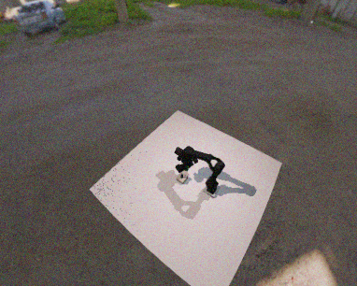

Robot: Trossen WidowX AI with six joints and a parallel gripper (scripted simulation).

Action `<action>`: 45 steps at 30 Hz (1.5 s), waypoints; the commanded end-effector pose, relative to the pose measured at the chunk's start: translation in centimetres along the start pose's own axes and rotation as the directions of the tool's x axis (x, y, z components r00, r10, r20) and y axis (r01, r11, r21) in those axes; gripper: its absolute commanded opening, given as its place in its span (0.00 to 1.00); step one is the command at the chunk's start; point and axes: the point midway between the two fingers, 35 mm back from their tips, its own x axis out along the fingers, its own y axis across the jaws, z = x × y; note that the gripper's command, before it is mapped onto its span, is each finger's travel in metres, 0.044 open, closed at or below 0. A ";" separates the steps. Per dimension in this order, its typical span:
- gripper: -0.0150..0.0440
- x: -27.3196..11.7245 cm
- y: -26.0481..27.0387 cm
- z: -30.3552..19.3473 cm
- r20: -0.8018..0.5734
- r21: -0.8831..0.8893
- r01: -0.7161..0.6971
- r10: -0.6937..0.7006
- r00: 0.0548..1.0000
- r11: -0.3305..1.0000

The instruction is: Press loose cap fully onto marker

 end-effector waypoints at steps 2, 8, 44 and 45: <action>0.25 -0.8 1.3 -0.2 0.004 0.001 0.002 -0.002 1.000 1.000; 0.25 -1.6 2.9 -0.7 0.004 0.001 0.000 0.000 1.000 1.000; 0.25 -0.7 6.2 -2.0 0.003 0.002 -0.003 0.003 1.000 1.000; 0.25 -0.6 6.2 -2.0 0.003 0.002 -0.003 0.003 1.000 1.000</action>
